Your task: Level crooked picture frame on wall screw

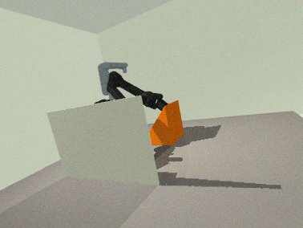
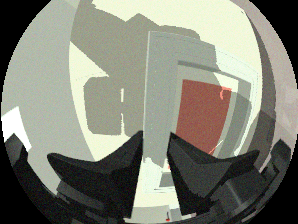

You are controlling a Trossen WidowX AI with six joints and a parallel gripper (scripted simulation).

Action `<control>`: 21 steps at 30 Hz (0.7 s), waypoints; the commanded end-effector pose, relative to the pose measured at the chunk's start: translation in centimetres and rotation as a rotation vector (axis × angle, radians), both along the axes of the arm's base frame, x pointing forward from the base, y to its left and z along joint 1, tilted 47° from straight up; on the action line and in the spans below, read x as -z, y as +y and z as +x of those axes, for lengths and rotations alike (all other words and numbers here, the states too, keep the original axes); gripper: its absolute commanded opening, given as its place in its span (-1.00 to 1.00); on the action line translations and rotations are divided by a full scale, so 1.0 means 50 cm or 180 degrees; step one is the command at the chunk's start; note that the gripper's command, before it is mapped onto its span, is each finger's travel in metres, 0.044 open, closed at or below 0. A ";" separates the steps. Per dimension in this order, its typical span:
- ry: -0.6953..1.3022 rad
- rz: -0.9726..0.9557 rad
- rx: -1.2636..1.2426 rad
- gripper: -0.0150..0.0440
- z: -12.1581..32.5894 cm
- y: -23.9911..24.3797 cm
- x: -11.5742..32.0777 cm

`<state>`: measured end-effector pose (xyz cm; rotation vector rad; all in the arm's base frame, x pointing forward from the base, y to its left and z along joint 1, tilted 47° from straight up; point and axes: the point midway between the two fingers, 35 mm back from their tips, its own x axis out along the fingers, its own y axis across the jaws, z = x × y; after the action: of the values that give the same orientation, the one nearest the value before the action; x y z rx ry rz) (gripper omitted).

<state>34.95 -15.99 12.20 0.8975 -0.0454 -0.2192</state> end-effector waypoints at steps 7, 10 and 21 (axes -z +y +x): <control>-0.0022 0.0009 -0.0019 -0.49 0.002 0.007 0.001; -0.0022 0.0009 -0.0019 -0.49 0.002 0.010 0.003; -0.0022 0.0009 -0.0019 -0.49 0.002 0.010 0.004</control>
<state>35.03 -15.60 11.88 0.8977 -0.0457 -0.2194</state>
